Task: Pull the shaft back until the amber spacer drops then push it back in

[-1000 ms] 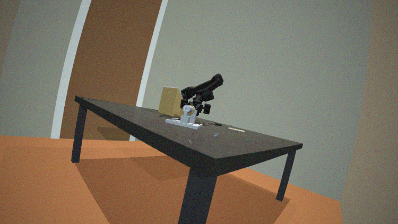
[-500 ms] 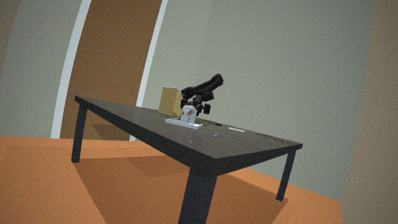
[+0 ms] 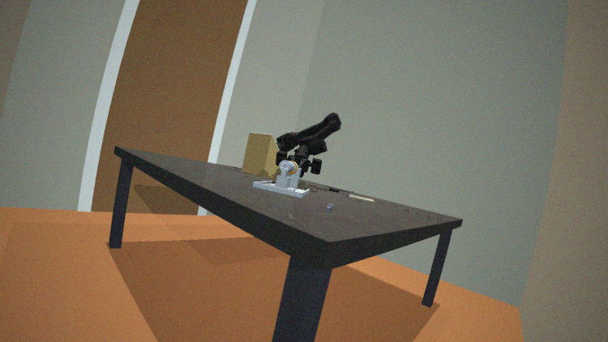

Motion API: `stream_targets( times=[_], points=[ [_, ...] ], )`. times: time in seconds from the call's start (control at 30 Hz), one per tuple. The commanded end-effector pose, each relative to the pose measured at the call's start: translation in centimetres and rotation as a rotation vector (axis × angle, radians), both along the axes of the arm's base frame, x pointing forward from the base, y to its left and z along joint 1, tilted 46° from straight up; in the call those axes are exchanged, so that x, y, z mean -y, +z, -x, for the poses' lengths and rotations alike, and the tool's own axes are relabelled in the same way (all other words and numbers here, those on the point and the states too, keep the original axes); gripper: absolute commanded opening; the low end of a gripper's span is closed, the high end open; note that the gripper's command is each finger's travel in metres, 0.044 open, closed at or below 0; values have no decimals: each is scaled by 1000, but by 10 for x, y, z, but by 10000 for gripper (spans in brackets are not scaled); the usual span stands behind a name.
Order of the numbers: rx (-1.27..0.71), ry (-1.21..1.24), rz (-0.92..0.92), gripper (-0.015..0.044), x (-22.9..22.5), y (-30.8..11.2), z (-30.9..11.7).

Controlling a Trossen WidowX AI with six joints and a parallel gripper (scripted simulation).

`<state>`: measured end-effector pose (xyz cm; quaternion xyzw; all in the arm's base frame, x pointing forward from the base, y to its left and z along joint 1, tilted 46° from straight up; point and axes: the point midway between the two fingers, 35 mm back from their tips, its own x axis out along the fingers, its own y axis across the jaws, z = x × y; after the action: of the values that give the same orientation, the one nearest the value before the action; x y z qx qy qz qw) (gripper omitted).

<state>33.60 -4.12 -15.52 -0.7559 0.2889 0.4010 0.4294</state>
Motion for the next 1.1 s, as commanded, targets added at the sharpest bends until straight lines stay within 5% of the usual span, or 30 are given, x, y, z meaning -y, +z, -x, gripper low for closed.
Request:
stream_targets(
  times=[0.0,1.07],
  points=[
    [0,-3,-3,0,0,1,1],
    [0,-3,-3,0,-2,2,3]
  ],
)
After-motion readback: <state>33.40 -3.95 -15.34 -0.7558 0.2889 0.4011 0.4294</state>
